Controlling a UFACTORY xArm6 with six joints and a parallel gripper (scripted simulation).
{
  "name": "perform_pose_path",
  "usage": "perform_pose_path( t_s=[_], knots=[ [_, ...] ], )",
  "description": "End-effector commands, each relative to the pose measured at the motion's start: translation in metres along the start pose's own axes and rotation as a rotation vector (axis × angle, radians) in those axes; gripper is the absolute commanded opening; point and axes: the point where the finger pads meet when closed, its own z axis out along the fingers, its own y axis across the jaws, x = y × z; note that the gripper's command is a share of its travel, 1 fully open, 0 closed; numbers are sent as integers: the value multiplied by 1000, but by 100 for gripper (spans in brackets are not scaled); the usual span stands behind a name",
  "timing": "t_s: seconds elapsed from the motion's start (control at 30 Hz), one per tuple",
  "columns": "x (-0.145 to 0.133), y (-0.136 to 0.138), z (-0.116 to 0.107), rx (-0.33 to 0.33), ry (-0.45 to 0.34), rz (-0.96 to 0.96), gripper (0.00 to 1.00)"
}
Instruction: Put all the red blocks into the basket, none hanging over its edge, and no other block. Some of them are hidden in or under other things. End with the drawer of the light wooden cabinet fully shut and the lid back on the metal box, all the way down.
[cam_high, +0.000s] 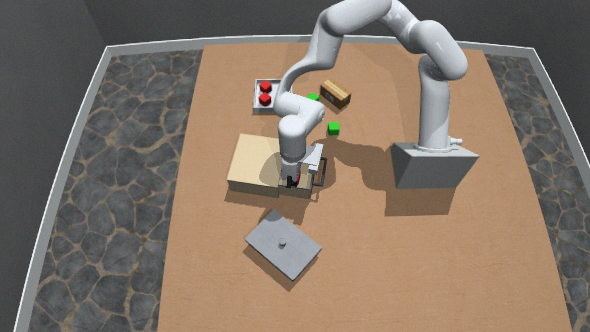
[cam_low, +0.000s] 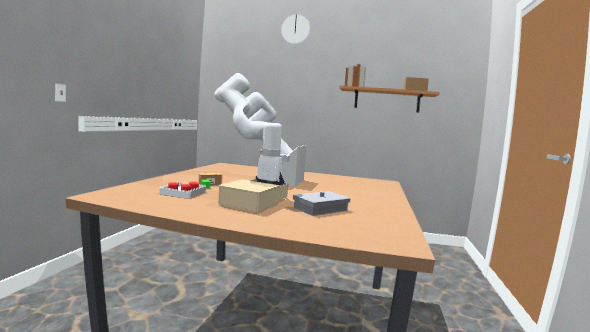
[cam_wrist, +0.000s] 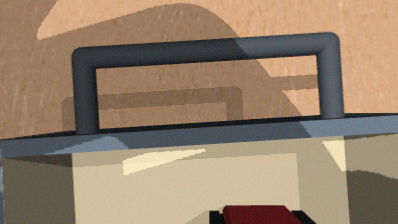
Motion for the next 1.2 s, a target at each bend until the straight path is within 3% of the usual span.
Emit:
perform_pose_path(
  t_s=[0.0, 0.53, 0.87, 1.17],
  knots=[
    [-1, 0, -1, -2, -3, 1, 0],
    [-1, 0, -13, -2, -3, 1, 0],
    [-1, 0, -37, -2, -3, 1, 0],
    [-1, 0, -75, -2, -3, 1, 0]
  ],
)
